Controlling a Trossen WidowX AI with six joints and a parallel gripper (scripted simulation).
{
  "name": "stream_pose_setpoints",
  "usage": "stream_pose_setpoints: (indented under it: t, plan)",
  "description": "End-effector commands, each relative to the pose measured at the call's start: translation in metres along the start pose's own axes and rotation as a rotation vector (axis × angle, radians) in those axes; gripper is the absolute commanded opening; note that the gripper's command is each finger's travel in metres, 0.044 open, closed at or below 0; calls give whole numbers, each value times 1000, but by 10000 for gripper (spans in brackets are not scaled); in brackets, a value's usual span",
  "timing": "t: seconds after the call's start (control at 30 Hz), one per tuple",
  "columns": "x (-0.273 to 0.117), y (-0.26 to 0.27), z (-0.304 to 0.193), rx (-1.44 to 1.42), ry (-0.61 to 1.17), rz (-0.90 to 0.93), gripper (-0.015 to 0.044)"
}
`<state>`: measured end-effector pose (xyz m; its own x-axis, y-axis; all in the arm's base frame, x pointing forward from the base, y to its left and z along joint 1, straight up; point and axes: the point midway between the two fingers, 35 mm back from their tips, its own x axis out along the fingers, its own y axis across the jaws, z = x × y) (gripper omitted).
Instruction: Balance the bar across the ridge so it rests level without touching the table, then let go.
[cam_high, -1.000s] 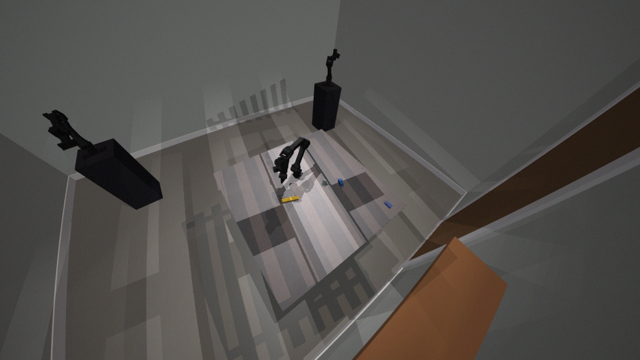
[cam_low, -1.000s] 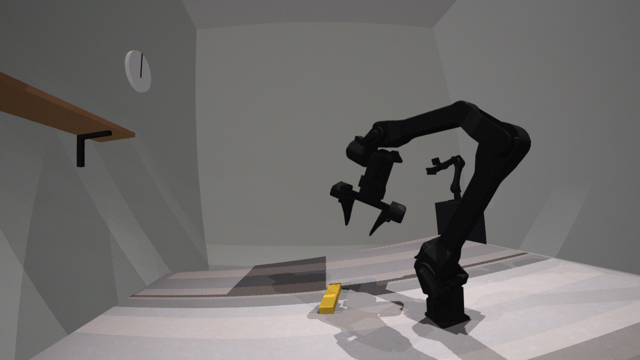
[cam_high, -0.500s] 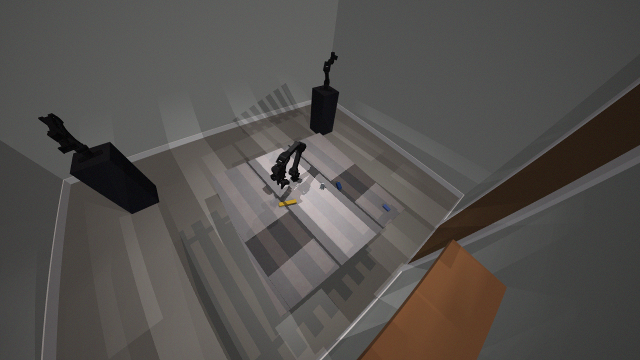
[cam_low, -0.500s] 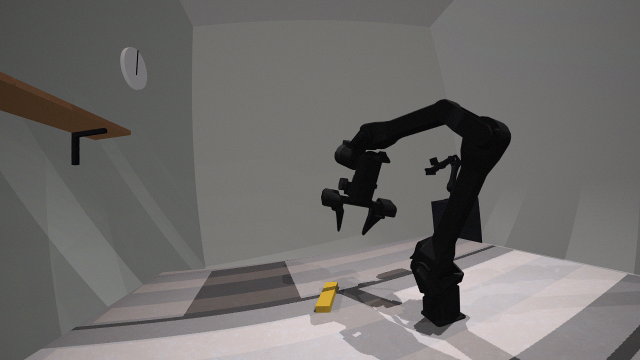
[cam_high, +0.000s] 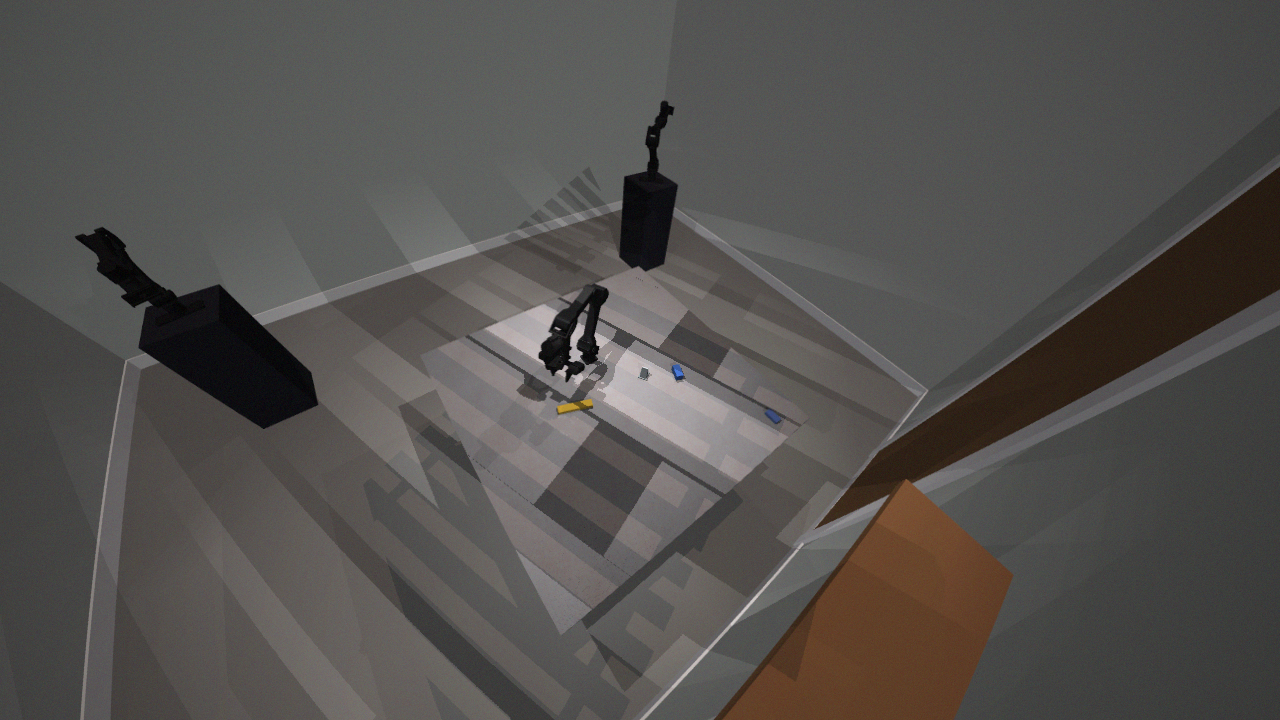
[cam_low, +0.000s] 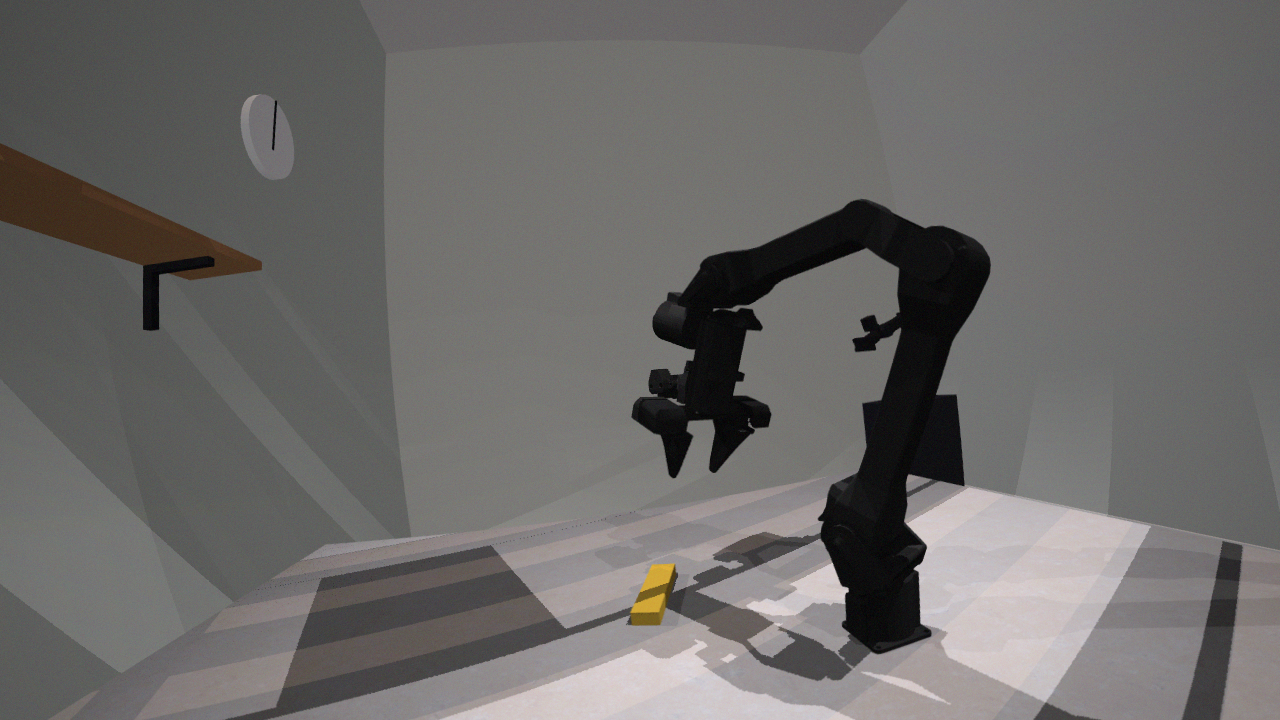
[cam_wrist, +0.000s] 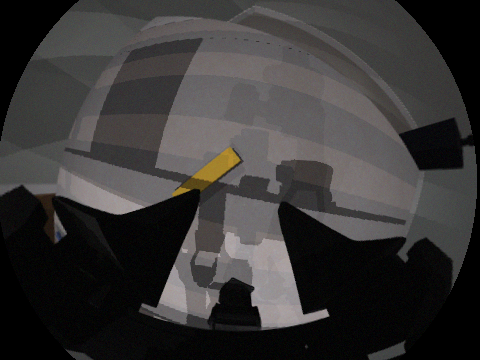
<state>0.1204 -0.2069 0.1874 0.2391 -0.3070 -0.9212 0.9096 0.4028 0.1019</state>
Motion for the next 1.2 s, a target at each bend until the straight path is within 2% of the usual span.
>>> stream_pose_setpoints:
  t: [0.0, 1.17]
  plan:
    - [5, 2, 3, -133, 28, -4, 315]
    - [43, 24, 12, -1263, 194, 96, 315]
